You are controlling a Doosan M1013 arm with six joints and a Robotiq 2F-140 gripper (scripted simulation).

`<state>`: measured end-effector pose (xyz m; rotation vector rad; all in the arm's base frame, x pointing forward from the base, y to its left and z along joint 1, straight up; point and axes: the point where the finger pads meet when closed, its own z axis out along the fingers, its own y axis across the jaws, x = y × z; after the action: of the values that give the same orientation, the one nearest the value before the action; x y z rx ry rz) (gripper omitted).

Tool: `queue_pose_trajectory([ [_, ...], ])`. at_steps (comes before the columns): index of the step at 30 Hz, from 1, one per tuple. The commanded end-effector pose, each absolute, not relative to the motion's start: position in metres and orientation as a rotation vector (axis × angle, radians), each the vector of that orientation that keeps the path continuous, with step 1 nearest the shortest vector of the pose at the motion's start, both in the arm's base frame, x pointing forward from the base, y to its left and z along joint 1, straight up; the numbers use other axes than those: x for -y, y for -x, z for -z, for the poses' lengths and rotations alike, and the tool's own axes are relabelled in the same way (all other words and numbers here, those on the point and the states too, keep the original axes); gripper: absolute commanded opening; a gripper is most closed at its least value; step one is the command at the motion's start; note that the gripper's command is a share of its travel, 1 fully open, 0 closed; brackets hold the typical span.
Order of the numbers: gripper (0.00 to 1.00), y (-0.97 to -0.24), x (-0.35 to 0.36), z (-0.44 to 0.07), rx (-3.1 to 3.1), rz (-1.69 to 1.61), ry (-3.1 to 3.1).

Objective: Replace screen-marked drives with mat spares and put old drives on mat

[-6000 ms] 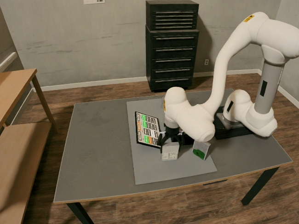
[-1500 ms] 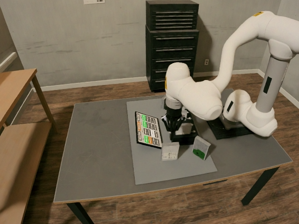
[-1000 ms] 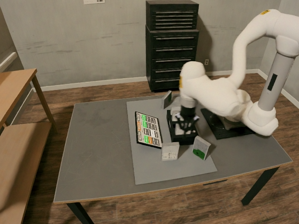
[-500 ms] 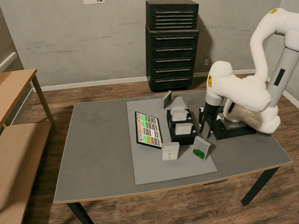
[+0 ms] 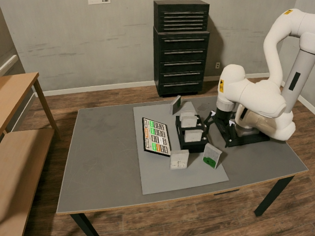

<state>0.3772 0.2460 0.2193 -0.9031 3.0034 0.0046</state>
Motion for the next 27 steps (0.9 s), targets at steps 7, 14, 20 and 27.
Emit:
queue_pose_trajectory([
  [7, 0.89, -0.3775, -0.2463, -0.2198, -3.003, -0.006, 0.903],
  [14, 0.89, -0.3775, -0.2463, -0.2198, -3.003, -0.006, 0.903],
  [20, 0.89, -0.3775, -0.2463, -0.2191, -3.003, -0.006, 0.903],
  [27, 0.89, -0.3775, -0.2463, -0.2171, -3.003, -0.006, 0.903],
])
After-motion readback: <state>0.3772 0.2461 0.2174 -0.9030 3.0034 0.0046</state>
